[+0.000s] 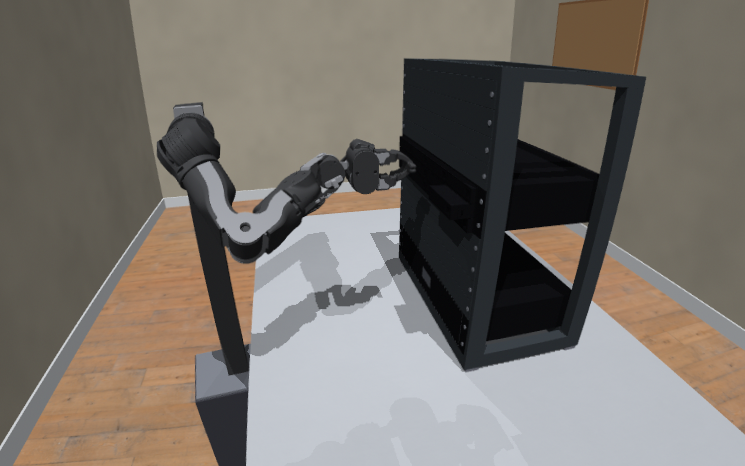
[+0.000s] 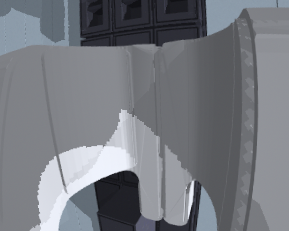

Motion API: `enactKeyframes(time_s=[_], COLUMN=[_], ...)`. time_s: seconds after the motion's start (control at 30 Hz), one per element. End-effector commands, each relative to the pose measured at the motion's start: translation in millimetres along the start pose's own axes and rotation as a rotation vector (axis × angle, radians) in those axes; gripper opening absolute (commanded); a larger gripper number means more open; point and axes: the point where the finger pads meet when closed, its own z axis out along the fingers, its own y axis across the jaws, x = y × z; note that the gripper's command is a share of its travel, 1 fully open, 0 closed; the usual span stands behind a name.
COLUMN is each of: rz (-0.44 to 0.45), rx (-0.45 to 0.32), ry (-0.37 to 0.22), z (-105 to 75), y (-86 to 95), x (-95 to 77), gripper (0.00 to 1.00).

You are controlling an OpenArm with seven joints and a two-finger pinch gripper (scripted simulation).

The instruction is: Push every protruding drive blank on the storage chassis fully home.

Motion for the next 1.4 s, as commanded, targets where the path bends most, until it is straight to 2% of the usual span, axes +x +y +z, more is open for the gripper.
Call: enactKeyframes(time_s=[0.0,0.07,0.27,0.43,0.9,1.13,1.2,1.37], rz=[0.015,0.015,0.015,0.015,0.014,0.014,0.014,0.014], rx=[0.007,0.007,0.007,0.007,0.009,0.009,0.009,0.009], ry=[-0.023,-0.023,-0.023,-0.023,-0.027,-0.027,-0.027,-0.027], z=[-6.9,-6.9,-40.6,-53.4,-54.5,-55.3,-55.3,-56.2], y=[0.5,0.5,1.3,1.6,-1.9,-11.9,-11.9,-22.9], x=[-4.1,-4.1,-3.2,-2.8,-8.2,-25.0,-25.0,-43.8], gripper=[0.00,0.00,0.00,0.00,0.00,0.00,0.00,0.00])
